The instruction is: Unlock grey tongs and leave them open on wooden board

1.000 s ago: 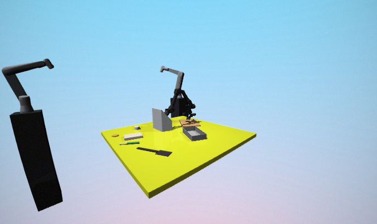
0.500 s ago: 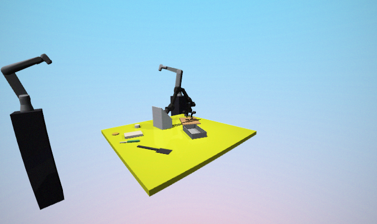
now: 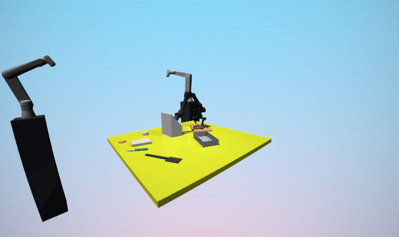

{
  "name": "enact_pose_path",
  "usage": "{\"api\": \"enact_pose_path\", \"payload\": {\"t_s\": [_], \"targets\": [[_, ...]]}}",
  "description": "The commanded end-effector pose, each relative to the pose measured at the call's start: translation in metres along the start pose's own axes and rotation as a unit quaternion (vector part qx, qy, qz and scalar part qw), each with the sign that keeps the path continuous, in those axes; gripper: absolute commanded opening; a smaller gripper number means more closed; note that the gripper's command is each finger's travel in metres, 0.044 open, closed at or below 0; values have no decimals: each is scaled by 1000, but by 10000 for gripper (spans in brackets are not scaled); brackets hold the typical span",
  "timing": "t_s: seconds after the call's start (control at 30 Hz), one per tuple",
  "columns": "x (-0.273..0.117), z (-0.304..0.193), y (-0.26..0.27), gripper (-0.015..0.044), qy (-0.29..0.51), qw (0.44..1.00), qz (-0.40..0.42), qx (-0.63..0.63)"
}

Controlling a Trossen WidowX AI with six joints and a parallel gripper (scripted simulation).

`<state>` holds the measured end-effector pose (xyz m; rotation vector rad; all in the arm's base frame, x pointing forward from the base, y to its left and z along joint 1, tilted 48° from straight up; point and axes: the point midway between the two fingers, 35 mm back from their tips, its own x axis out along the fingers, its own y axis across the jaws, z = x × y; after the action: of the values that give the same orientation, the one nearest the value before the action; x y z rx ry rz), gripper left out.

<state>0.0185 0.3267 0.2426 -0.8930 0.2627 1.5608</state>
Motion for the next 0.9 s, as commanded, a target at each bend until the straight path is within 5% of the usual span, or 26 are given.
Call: {"api": "enact_pose_path", "payload": {"t_s": [0.0,0.47,0.87], "targets": [[-16,6,35,440,9,1000,10,6],[-94,-7,128,440,6,1000,3,-3],[-128,-9,130,440,2,1000,3,-8]]}}
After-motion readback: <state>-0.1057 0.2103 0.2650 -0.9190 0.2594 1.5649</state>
